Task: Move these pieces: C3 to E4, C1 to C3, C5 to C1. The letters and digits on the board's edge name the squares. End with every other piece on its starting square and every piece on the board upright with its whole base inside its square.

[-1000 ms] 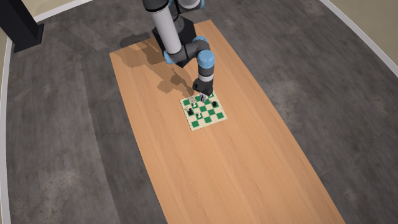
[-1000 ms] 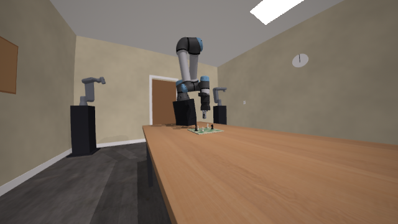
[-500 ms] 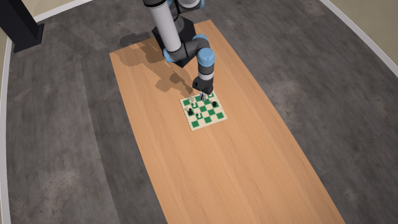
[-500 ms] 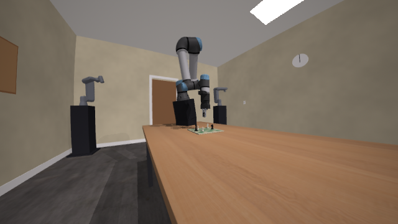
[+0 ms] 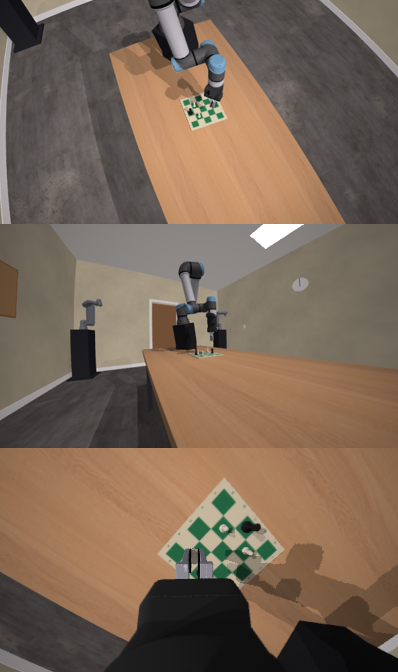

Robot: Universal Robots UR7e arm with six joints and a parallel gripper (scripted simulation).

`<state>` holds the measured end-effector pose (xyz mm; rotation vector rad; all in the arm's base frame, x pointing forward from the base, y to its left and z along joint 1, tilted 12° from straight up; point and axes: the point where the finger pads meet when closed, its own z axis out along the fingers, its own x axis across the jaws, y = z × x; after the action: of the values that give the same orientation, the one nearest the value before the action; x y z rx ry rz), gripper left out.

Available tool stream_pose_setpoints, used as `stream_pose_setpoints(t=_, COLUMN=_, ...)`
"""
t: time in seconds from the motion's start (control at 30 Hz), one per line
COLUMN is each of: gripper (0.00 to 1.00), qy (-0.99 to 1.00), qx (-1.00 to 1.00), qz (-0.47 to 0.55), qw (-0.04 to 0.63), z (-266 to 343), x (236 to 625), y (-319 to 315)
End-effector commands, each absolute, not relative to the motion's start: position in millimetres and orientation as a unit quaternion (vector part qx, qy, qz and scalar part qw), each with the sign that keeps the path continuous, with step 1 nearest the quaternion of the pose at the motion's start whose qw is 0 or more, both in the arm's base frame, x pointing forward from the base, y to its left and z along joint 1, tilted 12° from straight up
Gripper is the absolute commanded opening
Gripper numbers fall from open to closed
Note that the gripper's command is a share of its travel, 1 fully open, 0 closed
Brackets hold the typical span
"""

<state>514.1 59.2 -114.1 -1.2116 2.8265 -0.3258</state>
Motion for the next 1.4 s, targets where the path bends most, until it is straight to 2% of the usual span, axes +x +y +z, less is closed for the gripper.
stream_pose_setpoints(t=0.0, gripper=0.0, qy=0.909, qx=-0.402, qz=-0.105, qw=0.019, z=-115.9, x=529.0, y=67.2)
stream_pose_setpoints(t=0.63, gripper=0.0, qy=0.909, qx=-0.403, qz=-0.105, qw=0.019, z=-120.9, x=529.8, y=66.4)
stream_pose_setpoints(t=1.37, gripper=0.0, qy=0.909, qx=-0.403, qz=-0.105, qw=0.019, z=-199.9, x=539.7, y=52.2)
